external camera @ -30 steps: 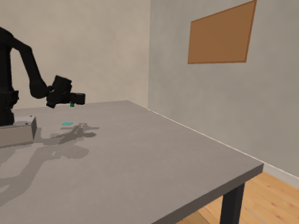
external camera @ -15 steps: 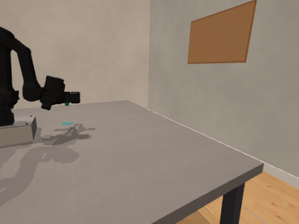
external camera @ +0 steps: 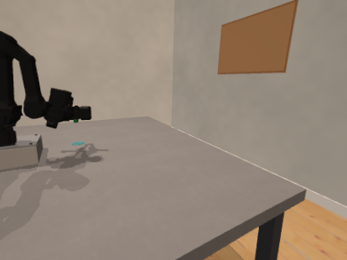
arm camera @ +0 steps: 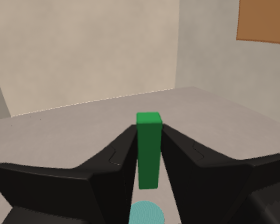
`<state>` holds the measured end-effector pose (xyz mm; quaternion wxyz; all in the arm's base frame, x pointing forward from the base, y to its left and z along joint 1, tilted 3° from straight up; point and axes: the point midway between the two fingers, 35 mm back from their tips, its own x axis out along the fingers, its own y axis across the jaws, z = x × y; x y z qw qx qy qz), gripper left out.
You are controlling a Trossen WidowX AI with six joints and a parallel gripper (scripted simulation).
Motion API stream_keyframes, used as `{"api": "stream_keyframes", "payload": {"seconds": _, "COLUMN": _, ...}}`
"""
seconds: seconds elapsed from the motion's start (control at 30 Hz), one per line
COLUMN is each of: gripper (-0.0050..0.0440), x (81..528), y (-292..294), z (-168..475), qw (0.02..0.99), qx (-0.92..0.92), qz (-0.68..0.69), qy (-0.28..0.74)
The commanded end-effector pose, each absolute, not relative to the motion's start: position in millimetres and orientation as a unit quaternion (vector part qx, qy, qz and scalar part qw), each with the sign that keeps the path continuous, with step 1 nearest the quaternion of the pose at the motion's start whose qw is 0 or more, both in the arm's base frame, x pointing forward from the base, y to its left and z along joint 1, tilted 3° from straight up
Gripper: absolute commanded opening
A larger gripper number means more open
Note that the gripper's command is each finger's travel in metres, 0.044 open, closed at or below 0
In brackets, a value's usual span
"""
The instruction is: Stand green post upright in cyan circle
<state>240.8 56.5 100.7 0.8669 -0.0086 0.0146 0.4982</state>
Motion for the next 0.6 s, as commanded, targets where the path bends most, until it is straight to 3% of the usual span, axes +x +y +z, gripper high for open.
{"api": "stream_keyframes", "payload": {"seconds": 0.0, "gripper": 0.0022, "x": 240, "y": 57, "z": 100, "qw": 0.866, "qx": -0.006, "qz": 0.499, "qy": 0.015}}
{"api": "stream_keyframes", "payload": {"seconds": 0.57, "gripper": 0.0022, "x": 244, "y": 56, "z": 87, "qw": 0.866, "qx": 0.002, "qz": 0.500, "qy": 0.023}}
